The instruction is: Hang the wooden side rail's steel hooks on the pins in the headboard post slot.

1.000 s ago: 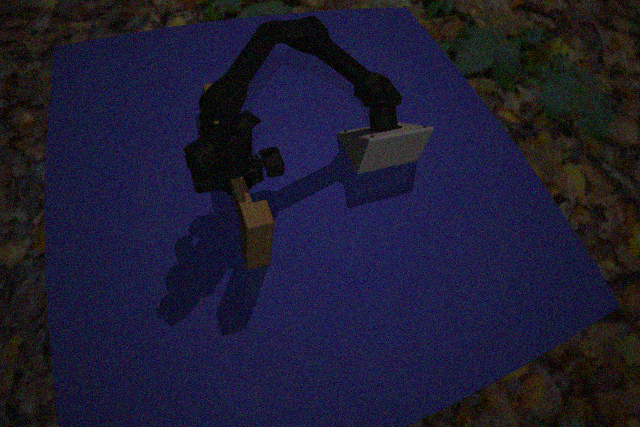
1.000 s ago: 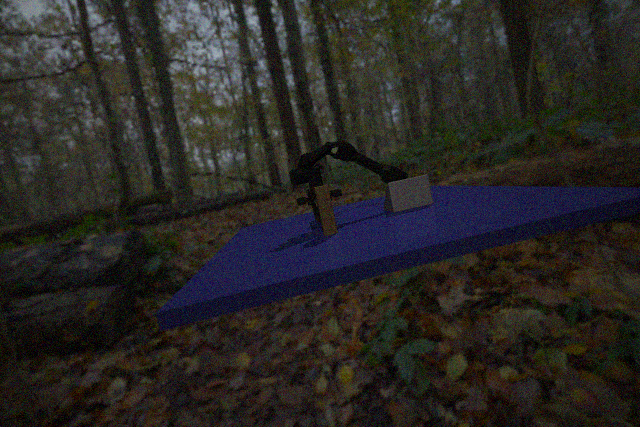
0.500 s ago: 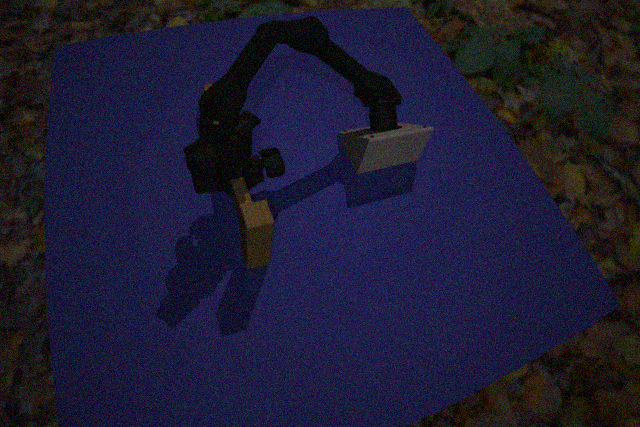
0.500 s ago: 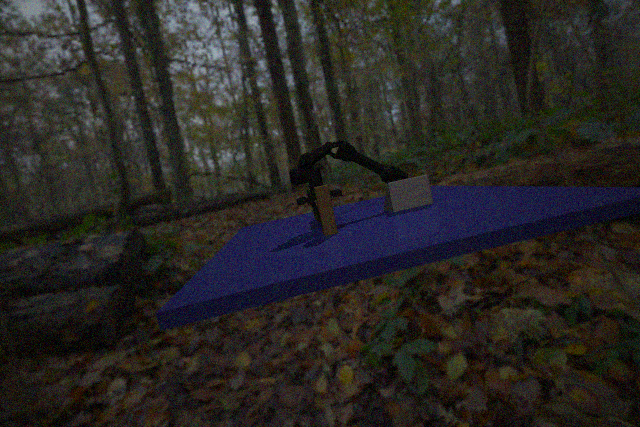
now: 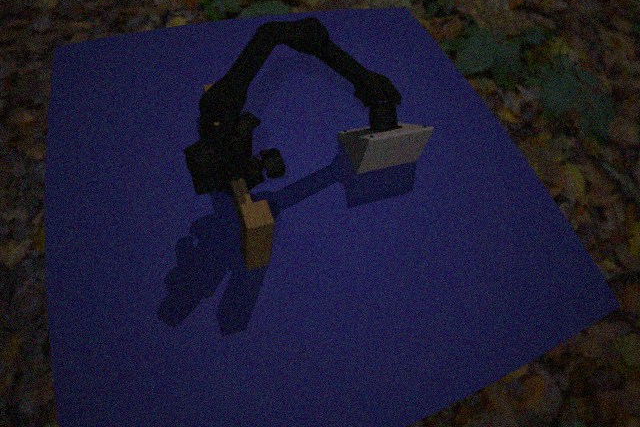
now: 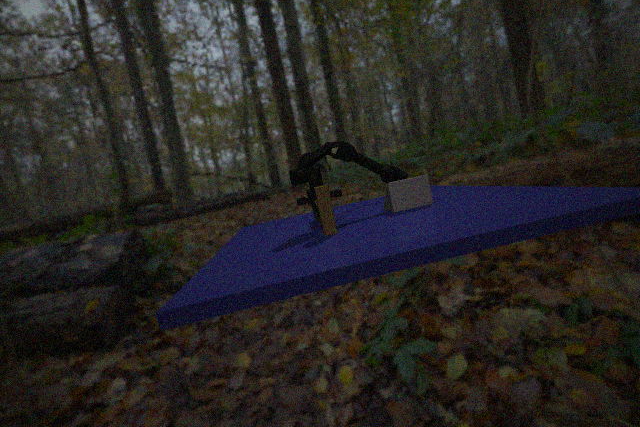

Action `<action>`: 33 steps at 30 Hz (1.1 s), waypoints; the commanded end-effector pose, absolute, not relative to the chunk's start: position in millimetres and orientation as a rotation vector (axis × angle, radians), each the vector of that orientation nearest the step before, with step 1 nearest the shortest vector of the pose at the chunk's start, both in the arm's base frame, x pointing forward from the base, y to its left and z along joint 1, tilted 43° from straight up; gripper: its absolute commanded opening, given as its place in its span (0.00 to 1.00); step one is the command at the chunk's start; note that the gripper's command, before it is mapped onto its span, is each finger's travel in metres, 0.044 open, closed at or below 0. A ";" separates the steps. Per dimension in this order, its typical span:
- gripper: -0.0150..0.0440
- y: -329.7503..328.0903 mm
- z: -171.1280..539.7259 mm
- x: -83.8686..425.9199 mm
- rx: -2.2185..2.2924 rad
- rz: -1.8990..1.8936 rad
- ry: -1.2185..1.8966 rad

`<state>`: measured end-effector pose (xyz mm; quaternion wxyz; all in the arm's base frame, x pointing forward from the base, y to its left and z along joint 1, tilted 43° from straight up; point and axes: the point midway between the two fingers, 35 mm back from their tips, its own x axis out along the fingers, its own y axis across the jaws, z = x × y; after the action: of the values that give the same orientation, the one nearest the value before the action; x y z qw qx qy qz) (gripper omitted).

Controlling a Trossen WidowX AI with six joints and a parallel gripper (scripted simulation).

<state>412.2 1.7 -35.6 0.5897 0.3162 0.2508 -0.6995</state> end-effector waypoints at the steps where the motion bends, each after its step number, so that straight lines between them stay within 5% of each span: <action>1: 0.25 7.1 -35.0 413.3 0.740 -1.618 0.586; 33: 0.25 10.2 -36.7 413.3 0.740 -1.618 0.587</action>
<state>412.8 4.4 -37.4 0.5896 0.3167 0.2511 -0.6993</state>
